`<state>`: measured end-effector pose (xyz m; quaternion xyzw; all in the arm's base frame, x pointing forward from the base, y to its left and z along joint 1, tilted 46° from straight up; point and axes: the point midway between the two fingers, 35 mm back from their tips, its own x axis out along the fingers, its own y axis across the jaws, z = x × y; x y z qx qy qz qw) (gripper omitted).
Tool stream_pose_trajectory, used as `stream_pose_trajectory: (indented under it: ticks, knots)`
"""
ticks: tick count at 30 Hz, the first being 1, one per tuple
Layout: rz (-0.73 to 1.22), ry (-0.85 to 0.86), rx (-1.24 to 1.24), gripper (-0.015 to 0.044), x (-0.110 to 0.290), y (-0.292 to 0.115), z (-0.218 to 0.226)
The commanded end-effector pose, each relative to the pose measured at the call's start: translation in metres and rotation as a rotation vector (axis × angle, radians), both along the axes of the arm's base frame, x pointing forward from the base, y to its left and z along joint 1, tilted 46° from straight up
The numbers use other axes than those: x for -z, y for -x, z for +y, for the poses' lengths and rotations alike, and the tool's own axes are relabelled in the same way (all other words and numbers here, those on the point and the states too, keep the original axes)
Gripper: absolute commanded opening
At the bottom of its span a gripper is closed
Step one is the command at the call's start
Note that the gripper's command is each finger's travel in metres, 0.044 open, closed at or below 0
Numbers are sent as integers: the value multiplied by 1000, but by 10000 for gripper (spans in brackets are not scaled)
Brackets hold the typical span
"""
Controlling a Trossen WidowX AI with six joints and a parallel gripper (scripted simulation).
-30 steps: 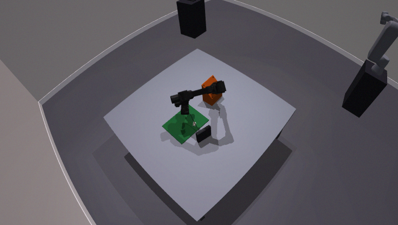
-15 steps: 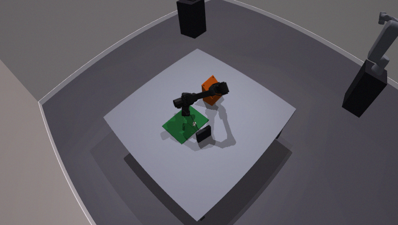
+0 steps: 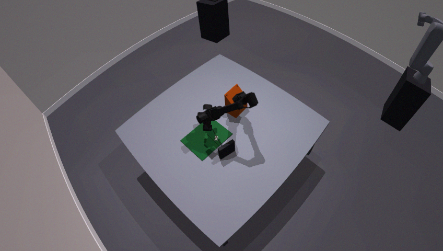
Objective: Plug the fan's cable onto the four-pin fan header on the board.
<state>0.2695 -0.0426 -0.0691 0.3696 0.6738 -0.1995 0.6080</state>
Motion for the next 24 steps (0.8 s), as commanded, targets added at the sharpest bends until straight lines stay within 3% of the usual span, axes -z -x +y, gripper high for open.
stream_pose_trajectory:
  ticks: [1, 24]
  knots:
    - [-14, 59, 13, 0, 2, 2, 0]
    - [-141, 281, 83, 0, 5, 1, 5]
